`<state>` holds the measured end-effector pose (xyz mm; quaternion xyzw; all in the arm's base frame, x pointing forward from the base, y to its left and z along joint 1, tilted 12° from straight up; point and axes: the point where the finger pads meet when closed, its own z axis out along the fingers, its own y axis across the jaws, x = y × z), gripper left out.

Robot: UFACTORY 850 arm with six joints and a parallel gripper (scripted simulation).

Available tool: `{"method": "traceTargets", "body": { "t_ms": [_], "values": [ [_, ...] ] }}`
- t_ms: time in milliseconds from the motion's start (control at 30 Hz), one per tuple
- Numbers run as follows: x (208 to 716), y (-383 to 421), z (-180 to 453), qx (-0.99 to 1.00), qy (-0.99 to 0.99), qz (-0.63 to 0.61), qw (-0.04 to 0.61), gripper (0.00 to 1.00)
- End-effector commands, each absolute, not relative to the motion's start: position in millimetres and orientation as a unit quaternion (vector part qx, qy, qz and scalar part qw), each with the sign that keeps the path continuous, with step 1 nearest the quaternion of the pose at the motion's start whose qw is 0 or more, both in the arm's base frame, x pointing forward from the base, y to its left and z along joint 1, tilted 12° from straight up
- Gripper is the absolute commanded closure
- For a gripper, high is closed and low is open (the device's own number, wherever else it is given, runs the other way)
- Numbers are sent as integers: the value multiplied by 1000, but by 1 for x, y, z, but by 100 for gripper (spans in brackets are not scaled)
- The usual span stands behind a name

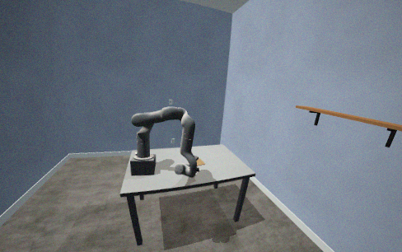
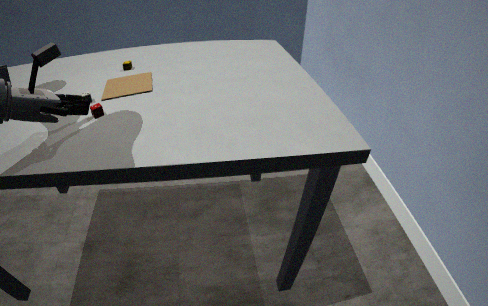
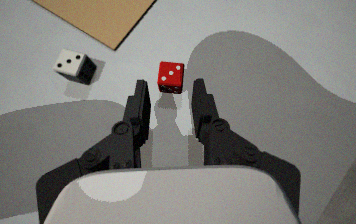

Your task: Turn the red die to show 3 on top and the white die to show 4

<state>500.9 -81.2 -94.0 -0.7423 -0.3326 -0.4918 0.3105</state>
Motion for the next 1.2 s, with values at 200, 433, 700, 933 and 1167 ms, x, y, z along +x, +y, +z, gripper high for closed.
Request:
{"method": "traceTargets", "body": {
  "t_ms": [200,433,700,933,1167],
  "values": [
    [502,-88,-65,-742,-333,-492,310,58],
    [502,-93,-42,-742,-333,-492,310,58],
    [502,-94,-36,-742,-333,-492,310,58],
    [493,-73,-36,-759,-354,-423,347,58],
    [481,-54,-36,-783,-382,-322,371,58]
  ]
}}
